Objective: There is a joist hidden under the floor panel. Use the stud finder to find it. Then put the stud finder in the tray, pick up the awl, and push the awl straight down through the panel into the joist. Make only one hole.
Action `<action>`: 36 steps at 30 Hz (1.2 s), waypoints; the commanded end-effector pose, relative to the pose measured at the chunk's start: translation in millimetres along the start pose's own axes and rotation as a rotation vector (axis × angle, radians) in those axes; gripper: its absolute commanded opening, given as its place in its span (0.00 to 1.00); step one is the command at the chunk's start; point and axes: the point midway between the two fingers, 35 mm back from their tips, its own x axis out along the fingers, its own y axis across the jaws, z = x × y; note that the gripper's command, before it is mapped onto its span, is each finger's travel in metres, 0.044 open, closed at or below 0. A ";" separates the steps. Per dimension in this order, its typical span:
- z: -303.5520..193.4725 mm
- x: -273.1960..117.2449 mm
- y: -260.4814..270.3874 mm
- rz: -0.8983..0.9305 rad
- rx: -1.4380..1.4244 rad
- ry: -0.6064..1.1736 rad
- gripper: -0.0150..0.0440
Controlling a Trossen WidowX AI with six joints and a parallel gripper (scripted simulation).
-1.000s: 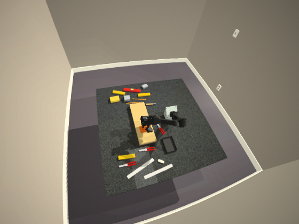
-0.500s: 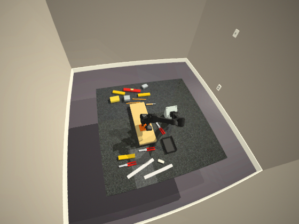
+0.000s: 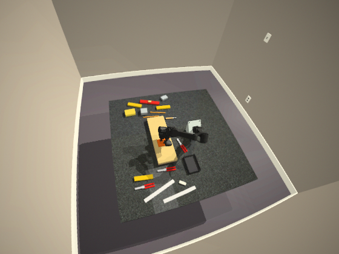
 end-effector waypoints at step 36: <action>-0.4 -0.2 -54.8 -0.005 0.000 0.000 0.25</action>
